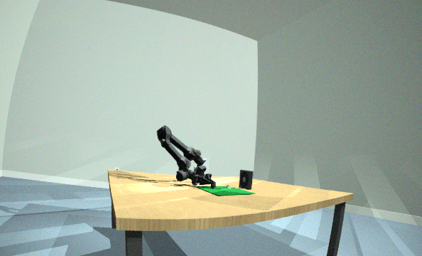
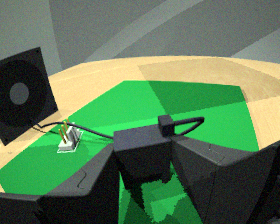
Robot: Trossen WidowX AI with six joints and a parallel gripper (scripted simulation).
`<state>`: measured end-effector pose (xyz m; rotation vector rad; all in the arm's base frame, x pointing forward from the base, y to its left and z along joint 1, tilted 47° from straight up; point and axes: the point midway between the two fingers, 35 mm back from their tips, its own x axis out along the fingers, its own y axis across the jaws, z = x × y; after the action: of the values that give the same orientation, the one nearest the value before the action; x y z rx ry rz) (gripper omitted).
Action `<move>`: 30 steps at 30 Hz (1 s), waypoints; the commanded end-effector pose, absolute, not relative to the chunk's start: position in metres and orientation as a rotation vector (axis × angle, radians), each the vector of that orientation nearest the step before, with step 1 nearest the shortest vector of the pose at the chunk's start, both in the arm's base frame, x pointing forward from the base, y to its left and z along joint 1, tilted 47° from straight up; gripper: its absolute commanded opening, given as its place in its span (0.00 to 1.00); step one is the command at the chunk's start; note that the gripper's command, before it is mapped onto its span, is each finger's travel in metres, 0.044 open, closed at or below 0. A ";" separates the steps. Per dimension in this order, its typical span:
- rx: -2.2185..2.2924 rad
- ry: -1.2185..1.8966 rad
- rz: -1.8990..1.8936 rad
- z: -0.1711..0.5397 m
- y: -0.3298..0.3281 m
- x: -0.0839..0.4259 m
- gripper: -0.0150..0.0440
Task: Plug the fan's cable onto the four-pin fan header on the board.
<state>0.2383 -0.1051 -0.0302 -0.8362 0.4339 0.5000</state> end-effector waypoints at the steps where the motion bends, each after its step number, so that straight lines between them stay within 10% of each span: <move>1: -0.835 0.435 0.500 -0.030 -0.105 0.238 0.25; 10: -0.836 0.434 0.500 -0.030 -0.105 0.238 0.60; 30: -0.836 0.434 0.500 -0.030 -0.105 0.238 0.60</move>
<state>0.2382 -0.1051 -0.0303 -0.8363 0.4342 0.4999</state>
